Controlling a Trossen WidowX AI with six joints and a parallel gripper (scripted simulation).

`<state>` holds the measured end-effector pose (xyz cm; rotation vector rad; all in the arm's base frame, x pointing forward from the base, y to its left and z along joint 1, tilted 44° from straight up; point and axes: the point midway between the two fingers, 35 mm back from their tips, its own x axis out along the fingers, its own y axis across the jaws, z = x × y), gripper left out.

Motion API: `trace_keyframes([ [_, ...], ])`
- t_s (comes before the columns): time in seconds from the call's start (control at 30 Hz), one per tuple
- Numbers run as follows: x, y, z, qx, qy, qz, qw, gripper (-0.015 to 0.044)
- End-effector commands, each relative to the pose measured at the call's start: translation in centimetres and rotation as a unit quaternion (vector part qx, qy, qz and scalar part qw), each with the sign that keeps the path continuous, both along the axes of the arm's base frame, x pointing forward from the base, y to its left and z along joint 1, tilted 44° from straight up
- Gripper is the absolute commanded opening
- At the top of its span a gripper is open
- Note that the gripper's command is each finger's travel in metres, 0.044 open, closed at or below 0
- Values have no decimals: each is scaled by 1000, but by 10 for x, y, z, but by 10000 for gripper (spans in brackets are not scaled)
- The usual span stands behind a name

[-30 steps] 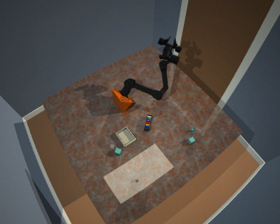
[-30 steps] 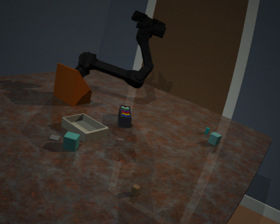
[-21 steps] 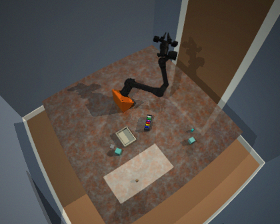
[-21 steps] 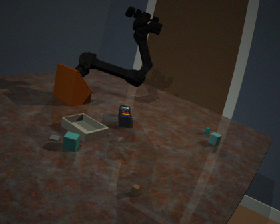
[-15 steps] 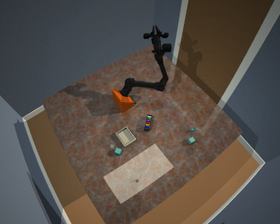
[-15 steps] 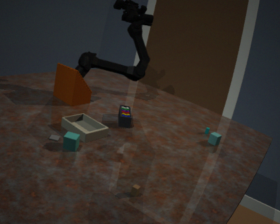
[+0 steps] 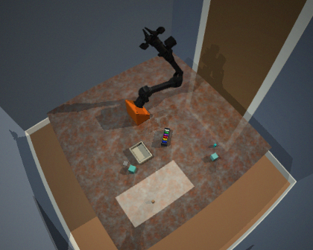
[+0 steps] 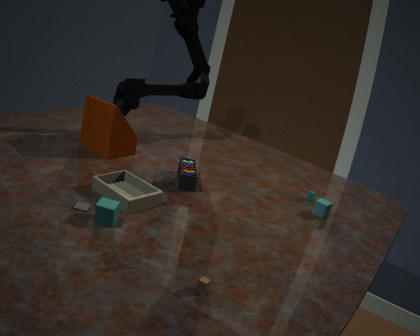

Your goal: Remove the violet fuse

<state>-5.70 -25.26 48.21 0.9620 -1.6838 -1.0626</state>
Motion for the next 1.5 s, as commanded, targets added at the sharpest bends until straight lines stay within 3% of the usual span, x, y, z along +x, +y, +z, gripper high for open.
trace_keyframes([
  [0.0,34,-32,-26,59,-2,78,995,66],
  [0.33,131,-75,-97,202,24,245,948,66],
  [0.63,250,-63,-195,374,36,422,825,66],
  [1.03,366,60,-314,579,84,575,572,66],
  [1.23,381,141,-369,682,122,584,423,66],
  [1.47,367,247,-417,800,159,529,235,66],
])
